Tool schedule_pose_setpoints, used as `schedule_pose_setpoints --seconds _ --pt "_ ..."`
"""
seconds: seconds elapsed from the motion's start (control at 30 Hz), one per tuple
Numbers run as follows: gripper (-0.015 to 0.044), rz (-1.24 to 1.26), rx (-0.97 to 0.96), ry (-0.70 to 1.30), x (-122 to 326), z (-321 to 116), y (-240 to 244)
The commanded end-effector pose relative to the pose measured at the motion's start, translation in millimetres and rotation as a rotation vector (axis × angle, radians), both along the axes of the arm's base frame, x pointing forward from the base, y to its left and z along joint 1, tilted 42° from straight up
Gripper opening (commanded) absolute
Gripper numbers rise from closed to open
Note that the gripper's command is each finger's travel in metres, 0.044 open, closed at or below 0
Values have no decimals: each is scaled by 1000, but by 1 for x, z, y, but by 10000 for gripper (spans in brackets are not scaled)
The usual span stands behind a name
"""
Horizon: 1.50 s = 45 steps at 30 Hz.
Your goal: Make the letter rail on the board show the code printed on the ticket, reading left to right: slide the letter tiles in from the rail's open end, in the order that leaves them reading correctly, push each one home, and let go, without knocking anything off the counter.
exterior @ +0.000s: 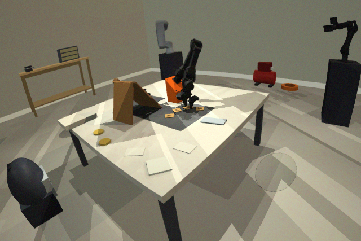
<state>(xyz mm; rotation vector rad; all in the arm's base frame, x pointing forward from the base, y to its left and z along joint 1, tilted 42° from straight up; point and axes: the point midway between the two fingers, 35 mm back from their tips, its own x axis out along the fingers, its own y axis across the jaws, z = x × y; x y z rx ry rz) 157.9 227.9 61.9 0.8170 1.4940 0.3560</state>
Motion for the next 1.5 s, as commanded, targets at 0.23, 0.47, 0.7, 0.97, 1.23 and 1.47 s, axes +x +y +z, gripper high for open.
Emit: schedule_pose_setpoints --seconds 0.23,0.47,0.7,0.97,1.23,1.47 --pt "0 3 2 -3 0 4 -6" --pt "0 3 2 -3 0 6 -10" --pt "0 3 2 -3 0 8 -13" --pt "0 3 2 -4 0 11 -17" --pt "0 3 1 -4 -1 13 -21" --pt "0 3 1 -4 -1 16 -24"
